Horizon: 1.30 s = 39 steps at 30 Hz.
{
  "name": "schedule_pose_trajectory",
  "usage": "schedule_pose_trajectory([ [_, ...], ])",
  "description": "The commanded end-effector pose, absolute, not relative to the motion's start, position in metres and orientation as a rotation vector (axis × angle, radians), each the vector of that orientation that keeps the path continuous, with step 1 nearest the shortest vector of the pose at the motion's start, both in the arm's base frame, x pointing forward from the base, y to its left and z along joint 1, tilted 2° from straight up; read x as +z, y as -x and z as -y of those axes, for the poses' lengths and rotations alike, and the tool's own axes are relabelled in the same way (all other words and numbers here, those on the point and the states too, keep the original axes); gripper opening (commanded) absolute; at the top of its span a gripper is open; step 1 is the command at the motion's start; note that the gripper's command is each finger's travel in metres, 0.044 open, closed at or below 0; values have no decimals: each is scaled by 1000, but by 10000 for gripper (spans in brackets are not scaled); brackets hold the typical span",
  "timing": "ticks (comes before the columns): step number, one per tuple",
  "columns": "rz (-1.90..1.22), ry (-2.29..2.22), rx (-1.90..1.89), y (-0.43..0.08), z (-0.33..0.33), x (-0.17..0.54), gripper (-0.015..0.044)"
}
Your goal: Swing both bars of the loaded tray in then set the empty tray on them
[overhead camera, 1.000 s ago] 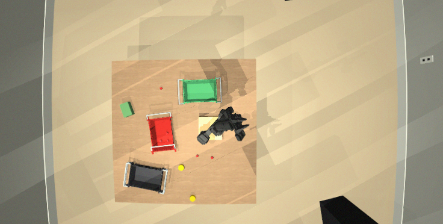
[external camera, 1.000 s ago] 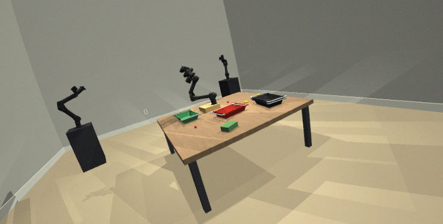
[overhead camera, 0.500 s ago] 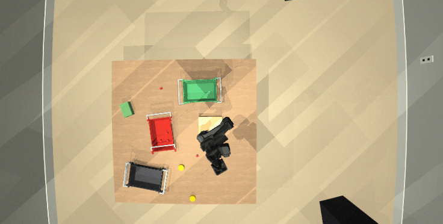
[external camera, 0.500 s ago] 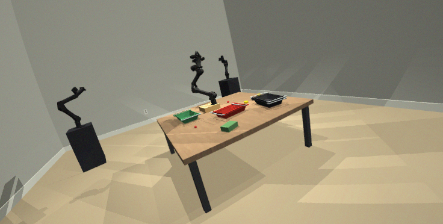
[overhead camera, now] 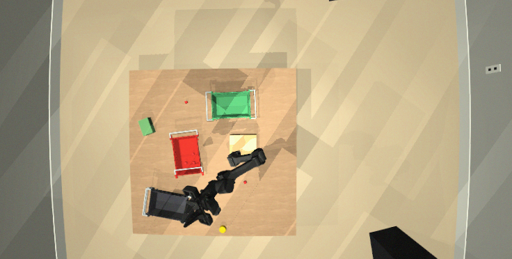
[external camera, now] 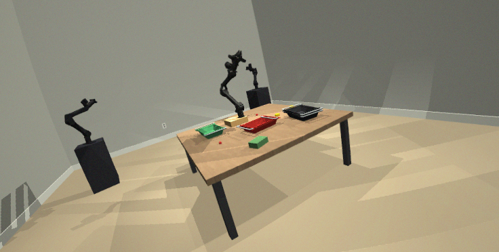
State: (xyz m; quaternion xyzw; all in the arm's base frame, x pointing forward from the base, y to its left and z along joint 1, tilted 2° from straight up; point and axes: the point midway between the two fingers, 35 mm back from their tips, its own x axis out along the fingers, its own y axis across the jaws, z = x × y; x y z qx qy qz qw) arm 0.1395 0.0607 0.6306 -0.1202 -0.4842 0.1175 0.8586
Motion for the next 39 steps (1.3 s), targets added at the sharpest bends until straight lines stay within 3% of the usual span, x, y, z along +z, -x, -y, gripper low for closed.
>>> schedule_pose_trajectory([
  [1,853,299,191,-196,-57,616,90],
  [10,409,307,94,-323,-22,548,90],
  [23,-128,305,-44,-424,57,427,90],
  [31,-573,270,-119,-452,130,312,90],
  [39,-1035,174,-144,-432,197,194,90],
])
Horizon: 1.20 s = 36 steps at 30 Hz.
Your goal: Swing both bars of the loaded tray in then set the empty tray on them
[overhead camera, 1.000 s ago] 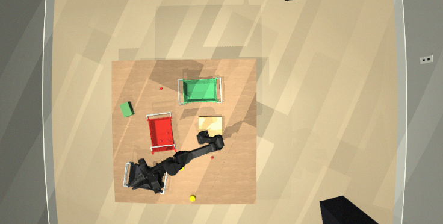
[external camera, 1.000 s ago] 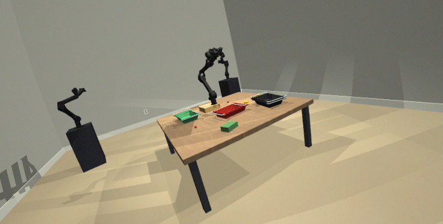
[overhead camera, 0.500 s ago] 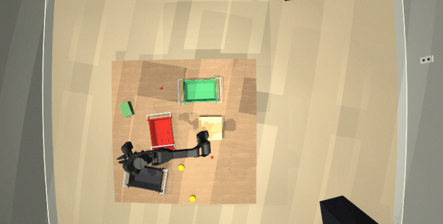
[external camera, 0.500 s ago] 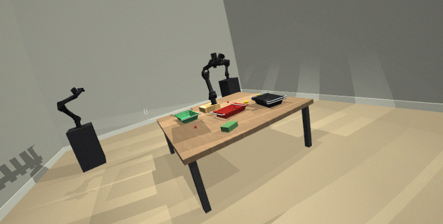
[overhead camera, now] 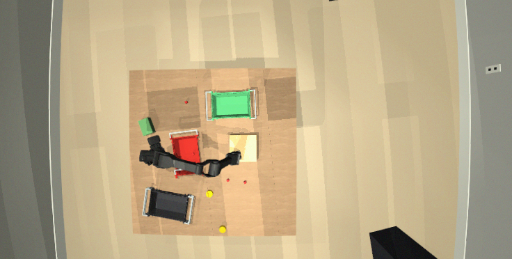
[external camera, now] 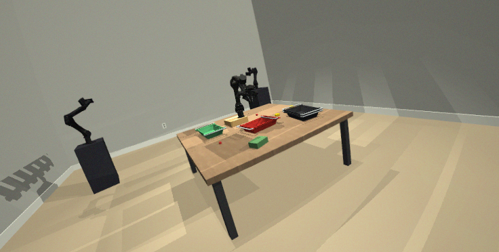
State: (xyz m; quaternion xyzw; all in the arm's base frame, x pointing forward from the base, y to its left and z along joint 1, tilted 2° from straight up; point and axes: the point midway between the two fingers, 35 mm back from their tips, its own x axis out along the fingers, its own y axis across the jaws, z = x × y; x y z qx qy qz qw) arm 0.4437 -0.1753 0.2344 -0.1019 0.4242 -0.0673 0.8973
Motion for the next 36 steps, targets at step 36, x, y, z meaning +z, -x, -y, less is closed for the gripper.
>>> schedule_pose_trajectory([
  [36,-1568,-40,-72,-355,249,18,90],
])
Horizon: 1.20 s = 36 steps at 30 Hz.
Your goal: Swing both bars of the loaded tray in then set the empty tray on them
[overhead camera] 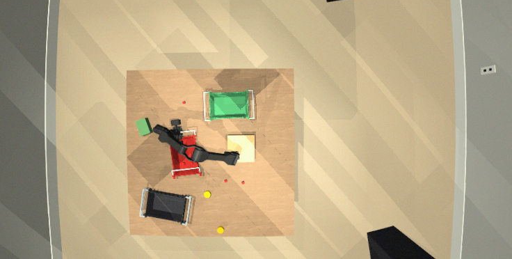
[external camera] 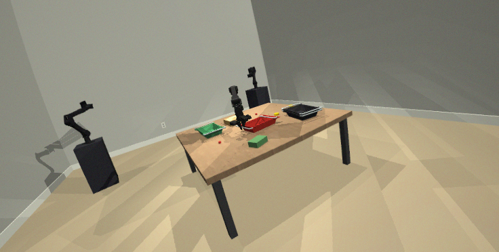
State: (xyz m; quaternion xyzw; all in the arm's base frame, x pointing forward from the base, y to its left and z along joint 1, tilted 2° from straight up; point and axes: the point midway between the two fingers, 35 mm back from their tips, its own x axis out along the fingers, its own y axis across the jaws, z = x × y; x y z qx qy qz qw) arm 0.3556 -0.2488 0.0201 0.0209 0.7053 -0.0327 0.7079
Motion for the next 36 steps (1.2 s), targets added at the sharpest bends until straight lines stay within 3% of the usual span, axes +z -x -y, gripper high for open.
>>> schedule_pose_trajectory([
  [1,-1568,-40,-72,-356,248,21,90],
  [14,-1568,-43,-70,-358,213,51,90],
  [29,-1568,-45,-67,-361,174,30,90],
  [36,-1568,-45,-67,-361,177,63,90],
])
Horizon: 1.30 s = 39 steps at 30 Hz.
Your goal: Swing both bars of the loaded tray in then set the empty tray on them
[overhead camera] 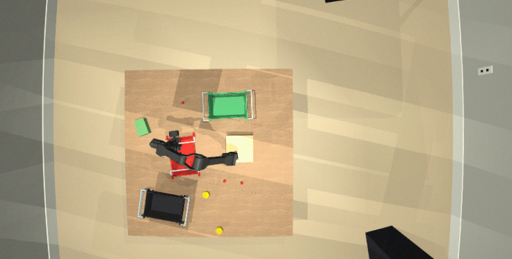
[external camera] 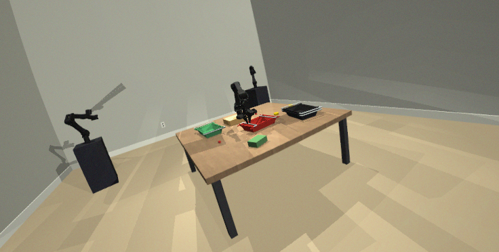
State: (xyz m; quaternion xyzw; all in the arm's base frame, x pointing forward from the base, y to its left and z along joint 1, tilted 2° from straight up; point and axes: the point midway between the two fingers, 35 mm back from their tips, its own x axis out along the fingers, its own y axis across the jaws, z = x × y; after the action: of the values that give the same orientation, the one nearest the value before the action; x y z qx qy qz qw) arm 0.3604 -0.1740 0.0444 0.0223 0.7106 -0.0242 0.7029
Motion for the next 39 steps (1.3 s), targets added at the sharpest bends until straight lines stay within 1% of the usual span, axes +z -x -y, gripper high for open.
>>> schedule_pose_trajectory([
  [1,-1568,-45,-67,-361,177,68,90],
  [39,-1565,-46,-62,-362,176,67,90],
])
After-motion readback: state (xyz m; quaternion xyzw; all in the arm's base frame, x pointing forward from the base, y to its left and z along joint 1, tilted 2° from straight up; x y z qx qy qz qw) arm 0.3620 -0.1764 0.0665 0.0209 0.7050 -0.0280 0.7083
